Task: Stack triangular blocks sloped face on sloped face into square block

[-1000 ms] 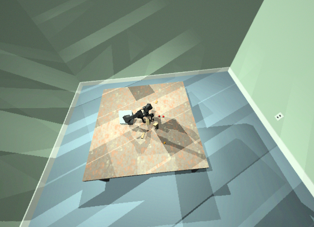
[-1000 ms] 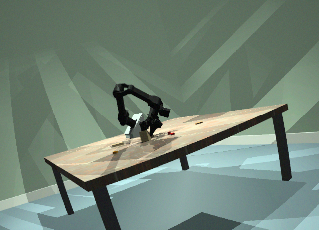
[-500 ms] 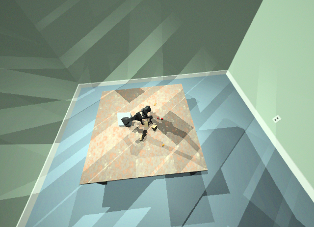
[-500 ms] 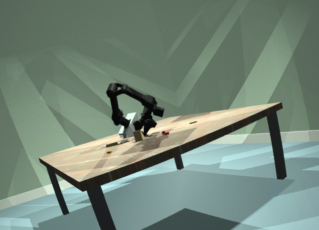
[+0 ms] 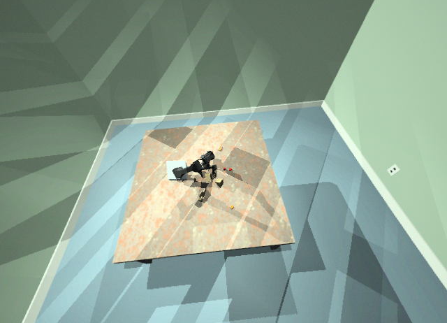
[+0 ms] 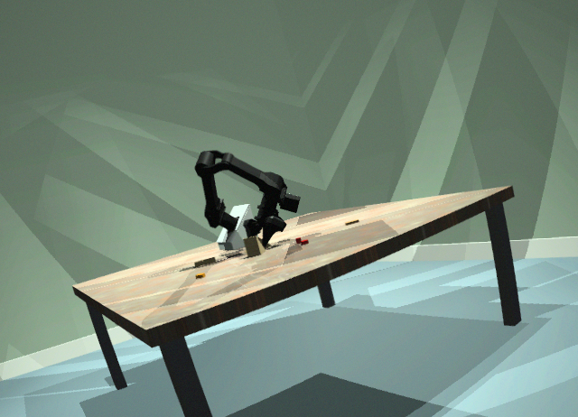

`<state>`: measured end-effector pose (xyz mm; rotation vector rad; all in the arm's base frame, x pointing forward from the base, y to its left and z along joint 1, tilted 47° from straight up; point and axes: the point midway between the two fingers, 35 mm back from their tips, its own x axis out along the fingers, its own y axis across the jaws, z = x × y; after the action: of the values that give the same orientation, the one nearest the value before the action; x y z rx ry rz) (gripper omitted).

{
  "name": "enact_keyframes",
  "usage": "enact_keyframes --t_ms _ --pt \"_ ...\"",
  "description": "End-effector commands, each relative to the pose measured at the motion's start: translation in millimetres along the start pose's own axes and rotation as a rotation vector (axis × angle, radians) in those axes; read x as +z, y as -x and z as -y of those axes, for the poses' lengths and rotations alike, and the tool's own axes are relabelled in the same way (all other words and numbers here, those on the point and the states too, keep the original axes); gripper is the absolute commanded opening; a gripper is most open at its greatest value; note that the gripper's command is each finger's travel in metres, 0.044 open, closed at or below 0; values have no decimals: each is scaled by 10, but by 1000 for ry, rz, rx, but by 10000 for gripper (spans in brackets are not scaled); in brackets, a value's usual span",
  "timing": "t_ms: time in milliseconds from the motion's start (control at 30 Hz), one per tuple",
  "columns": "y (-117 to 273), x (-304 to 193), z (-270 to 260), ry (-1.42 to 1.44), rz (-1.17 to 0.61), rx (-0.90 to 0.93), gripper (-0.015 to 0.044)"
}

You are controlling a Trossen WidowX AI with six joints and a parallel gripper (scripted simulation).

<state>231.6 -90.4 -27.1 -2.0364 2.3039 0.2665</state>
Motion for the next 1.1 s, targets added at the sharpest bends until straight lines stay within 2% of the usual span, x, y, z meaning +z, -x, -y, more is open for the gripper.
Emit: enact_keyframes --t_ms 0,233,567,800,967,1067 --pt "5 -14 12 -2 1 -5 440" --pt "5 -14 12 -2 1 -5 440" --pt "0 0 0 0 0 0 177" --pt "0 0 0 0 0 0 131" --pt "25 -17 5 3 2 -2 0" --pt "128 -85 23 14 9 -12 0"
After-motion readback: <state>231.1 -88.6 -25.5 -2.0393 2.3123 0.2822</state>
